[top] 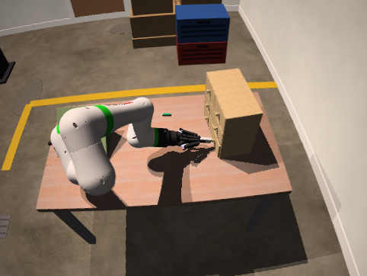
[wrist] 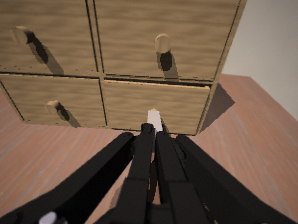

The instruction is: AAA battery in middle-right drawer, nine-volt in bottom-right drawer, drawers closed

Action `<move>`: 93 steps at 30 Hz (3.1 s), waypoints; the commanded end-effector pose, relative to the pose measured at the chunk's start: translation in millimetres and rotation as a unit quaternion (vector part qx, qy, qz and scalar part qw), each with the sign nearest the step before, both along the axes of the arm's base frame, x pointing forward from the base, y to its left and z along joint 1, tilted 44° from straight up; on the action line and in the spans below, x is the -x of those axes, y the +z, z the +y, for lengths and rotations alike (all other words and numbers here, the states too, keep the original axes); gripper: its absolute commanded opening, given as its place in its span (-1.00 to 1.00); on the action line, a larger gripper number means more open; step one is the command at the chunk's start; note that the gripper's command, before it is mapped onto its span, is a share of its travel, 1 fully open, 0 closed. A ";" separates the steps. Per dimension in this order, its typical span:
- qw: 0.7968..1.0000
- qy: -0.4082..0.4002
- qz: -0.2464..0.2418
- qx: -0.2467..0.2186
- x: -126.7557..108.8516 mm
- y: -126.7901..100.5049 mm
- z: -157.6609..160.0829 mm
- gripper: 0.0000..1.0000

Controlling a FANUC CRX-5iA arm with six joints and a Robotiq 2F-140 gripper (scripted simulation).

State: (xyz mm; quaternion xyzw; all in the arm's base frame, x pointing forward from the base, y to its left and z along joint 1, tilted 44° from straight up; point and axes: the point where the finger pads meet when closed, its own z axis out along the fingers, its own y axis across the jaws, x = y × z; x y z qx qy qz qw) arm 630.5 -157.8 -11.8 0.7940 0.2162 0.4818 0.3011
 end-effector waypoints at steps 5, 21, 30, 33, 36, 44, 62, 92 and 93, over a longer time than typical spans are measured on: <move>1.000 0.000 0.000 0.000 -2.7 -0.2 0.1 -1.00; 1.000 0.000 0.000 0.000 -3.7 -0.3 0.1 -1.00; 1.000 0.000 0.000 0.000 -3.7 -0.3 0.1 -1.00; 1.000 0.000 0.000 0.000 -3.7 -0.3 0.1 -1.00; 1.000 0.000 0.000 0.000 -3.7 -0.3 0.1 -1.00; 1.000 0.000 0.000 0.000 -3.7 -0.3 0.1 -1.00; 1.000 0.000 0.000 0.000 -3.7 -0.3 0.1 -1.00; 1.000 0.000 0.000 0.000 51.4 16.4 11.9 -1.00; 1.000 0.000 0.000 0.000 53.8 21.3 16.3 -1.00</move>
